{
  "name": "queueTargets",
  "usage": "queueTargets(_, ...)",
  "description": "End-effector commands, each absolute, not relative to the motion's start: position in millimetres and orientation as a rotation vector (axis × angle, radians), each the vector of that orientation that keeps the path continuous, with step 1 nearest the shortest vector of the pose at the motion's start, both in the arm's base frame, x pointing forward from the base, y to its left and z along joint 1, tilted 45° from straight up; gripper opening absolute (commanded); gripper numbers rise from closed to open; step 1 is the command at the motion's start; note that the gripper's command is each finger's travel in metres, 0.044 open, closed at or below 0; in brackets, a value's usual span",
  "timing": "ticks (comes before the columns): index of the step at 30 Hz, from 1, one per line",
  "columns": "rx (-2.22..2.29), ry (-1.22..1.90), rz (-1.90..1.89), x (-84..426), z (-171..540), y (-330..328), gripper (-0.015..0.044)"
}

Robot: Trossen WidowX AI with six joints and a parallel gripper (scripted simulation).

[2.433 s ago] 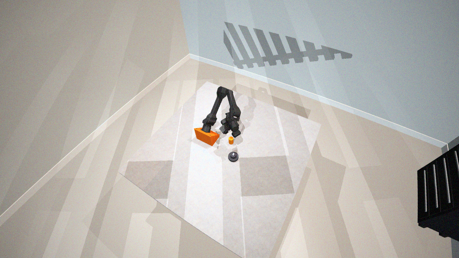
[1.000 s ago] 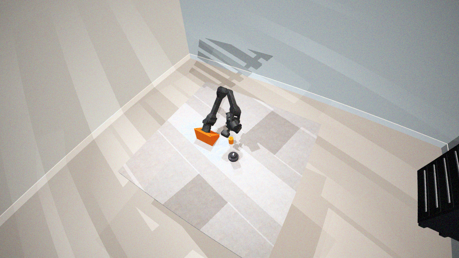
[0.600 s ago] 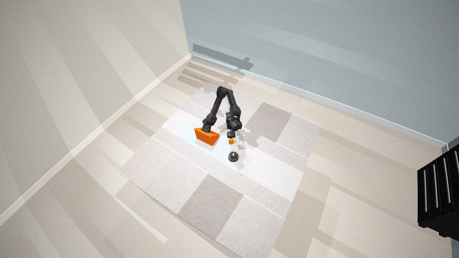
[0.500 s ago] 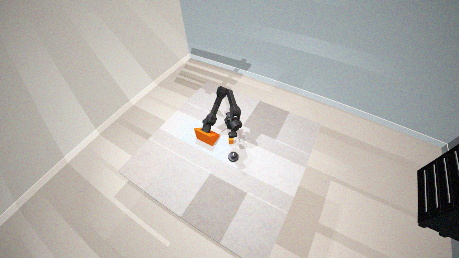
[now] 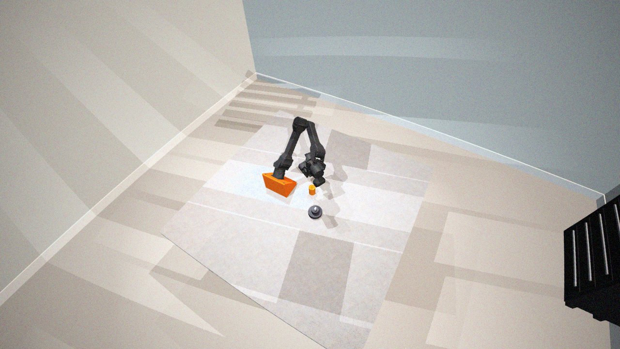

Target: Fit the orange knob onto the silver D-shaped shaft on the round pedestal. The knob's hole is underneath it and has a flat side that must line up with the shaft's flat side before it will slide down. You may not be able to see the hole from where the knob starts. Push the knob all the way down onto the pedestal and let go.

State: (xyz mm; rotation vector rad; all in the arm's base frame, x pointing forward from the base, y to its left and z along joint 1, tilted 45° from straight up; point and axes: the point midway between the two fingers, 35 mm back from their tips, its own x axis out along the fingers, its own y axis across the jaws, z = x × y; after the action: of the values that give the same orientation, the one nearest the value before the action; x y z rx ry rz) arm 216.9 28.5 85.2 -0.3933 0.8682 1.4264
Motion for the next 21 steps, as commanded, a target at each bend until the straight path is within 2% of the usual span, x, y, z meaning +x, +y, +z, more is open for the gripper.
queueTargets(1, -0.389, 0.867, 1.44, 211.8, 68.5, 47.5, 0.044)
queueTargets(21, -0.391, 0.868, 1.439, 210.4, 44.9, 69.7, 0.044)
